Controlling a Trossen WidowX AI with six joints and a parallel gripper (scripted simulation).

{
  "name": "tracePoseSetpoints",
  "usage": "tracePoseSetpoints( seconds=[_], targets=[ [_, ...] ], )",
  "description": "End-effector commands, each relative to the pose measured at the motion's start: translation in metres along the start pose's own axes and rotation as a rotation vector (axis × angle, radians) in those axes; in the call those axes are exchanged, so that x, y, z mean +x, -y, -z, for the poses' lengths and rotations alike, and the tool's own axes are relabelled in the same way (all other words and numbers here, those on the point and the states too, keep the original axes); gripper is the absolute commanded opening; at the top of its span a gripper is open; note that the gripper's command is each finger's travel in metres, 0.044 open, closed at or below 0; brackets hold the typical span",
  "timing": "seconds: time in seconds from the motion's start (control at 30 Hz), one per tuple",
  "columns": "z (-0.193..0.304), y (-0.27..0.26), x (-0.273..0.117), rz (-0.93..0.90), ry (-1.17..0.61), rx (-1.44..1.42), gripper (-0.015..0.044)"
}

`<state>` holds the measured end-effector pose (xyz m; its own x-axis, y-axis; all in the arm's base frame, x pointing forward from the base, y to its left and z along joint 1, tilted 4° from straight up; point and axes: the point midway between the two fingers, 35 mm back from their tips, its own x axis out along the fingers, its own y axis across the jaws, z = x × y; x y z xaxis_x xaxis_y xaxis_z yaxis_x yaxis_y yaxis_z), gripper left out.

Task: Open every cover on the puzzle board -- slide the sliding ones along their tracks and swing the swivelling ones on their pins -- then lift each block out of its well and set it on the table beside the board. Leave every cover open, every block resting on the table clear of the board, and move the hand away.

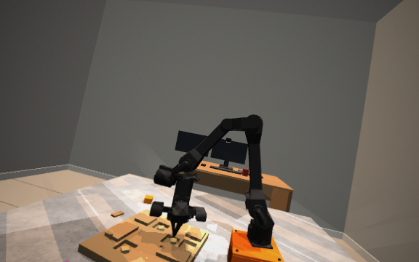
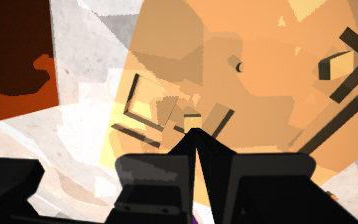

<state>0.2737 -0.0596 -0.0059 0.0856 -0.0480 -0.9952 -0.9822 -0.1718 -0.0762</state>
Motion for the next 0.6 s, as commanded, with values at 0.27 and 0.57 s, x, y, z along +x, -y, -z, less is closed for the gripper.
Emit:
tracePoseSetpoints(
  seconds=[0.27,0.57],
  targets=[
    [-0.0008,-0.0020,0.0117,-0.007,0.006,-0.004,0.0000],
    [-0.0009,-0.0017,0.0118,-0.007,0.006,-0.004,0.0000]
  ],
)
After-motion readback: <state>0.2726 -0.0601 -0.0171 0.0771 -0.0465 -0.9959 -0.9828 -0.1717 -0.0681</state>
